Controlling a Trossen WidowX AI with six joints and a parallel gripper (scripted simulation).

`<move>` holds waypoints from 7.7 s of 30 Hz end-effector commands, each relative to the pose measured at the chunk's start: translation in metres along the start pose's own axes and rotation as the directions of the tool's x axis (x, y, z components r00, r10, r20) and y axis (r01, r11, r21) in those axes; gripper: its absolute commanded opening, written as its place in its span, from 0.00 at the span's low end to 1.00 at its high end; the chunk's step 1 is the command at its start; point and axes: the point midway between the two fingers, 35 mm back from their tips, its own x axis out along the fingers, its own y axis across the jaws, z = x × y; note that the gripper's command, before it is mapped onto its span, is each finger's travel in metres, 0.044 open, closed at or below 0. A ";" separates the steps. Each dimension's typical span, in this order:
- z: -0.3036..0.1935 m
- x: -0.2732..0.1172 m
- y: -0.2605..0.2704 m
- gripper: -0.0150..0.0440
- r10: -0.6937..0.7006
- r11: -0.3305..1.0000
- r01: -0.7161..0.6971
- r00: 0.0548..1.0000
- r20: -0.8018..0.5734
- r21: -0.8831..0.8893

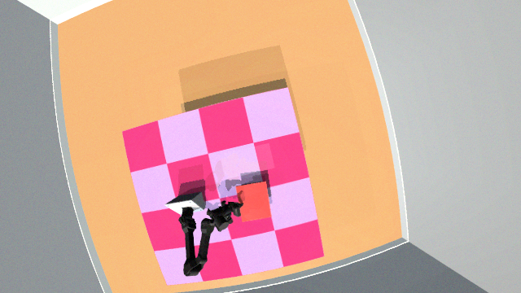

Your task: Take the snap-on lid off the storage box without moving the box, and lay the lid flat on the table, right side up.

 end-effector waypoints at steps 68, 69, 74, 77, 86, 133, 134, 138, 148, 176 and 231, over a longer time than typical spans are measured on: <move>0.000 0.001 0.006 0.25 0.005 1.000 -0.005 1.000 0.001 0.000; 0.000 0.001 0.006 0.25 0.005 1.000 -0.005 1.000 0.001 0.000; 0.000 0.001 0.006 0.25 0.005 1.000 -0.005 1.000 0.001 0.000; 0.000 0.001 0.006 0.25 0.005 1.000 -0.005 1.000 0.001 0.000; 0.000 0.002 0.007 0.25 0.005 1.000 -0.005 1.000 0.001 0.000; -0.001 -0.017 0.045 0.25 0.006 1.000 -0.006 1.000 -0.002 0.002; -0.001 -0.018 0.047 0.25 0.006 1.000 -0.006 1.000 -0.002 0.002; -0.001 -0.019 0.052 0.25 0.006 1.000 -0.006 1.000 -0.002 0.002; -0.001 -0.022 0.067 0.25 0.007 1.000 -0.007 1.000 -0.002 0.002; 0.000 -0.028 0.110 0.25 0.007 1.000 -0.007 1.000 -0.003 0.003; 0.050 -0.051 0.130 0.25 0.006 1.000 -0.006 1.000 -0.003 0.001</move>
